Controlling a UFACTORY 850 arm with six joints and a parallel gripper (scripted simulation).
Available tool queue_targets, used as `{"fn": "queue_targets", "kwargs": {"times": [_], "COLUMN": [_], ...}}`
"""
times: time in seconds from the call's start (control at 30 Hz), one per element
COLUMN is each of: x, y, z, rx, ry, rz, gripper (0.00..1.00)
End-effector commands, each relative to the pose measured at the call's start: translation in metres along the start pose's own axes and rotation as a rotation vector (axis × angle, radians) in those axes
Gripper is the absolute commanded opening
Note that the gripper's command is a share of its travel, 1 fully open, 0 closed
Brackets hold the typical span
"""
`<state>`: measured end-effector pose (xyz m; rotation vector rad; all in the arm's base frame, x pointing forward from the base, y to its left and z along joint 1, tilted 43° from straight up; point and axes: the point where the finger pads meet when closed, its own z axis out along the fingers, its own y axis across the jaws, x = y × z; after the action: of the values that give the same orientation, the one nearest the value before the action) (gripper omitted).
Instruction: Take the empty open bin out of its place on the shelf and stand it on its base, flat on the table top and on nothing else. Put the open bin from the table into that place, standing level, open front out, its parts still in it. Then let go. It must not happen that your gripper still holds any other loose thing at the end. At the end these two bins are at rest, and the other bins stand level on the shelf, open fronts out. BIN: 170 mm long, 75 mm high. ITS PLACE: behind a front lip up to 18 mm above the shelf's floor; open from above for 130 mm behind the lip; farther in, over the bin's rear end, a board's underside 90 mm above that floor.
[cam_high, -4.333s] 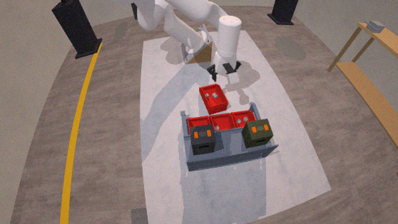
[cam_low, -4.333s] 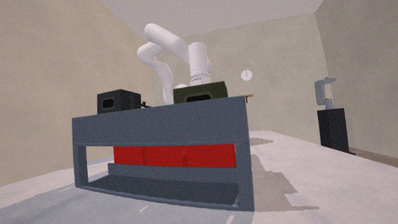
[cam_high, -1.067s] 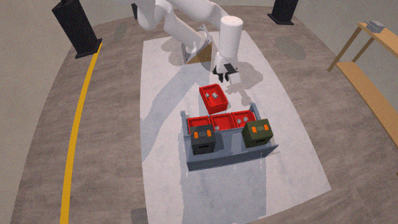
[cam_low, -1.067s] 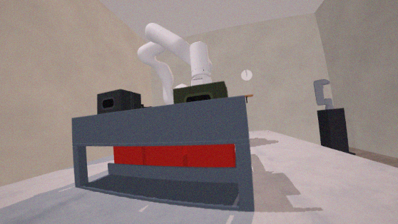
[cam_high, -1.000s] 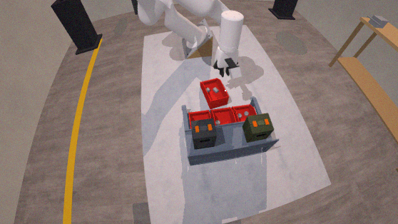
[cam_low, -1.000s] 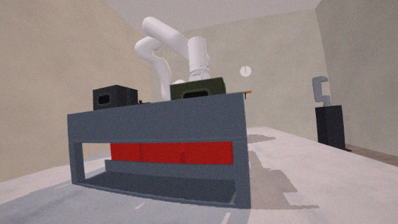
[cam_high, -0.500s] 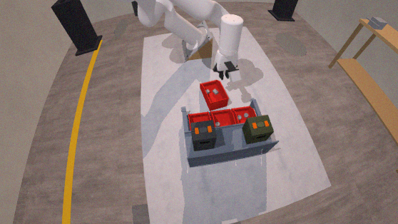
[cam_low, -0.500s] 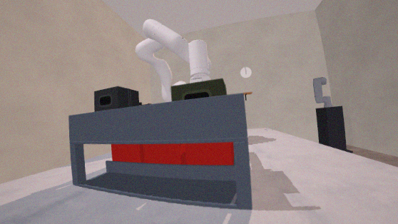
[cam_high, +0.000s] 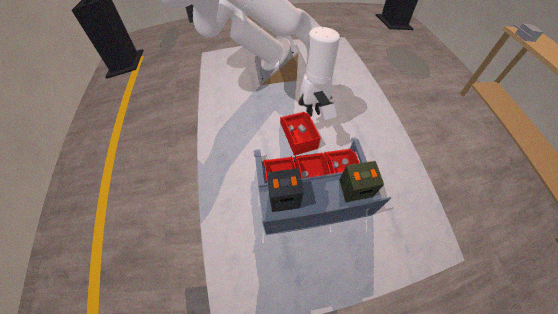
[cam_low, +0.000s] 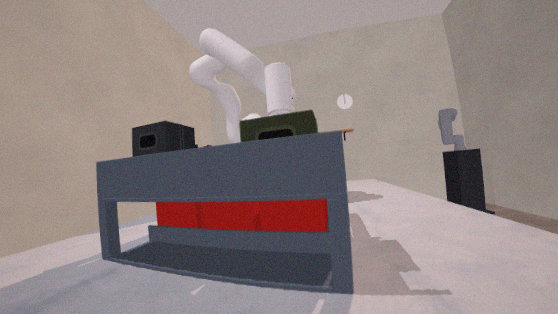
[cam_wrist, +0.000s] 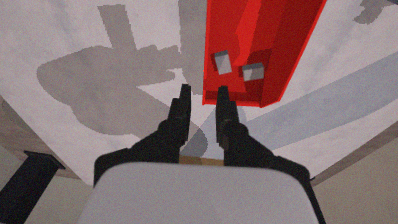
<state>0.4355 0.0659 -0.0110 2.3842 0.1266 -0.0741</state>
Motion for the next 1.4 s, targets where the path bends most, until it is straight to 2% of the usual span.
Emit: {"fn": "queue_targets", "kwargs": {"times": [0.0,0.63,1.37], "x": [0.001,0.002,0.002], "y": [0.000,0.001,0.001], "z": [0.008,0.034,0.037], "rx": [0.001,0.001,0.001], "ry": [0.002,0.002,0.002], "rz": [0.001,0.001,0.001], "gripper": [0.26,0.26,0.26]}}
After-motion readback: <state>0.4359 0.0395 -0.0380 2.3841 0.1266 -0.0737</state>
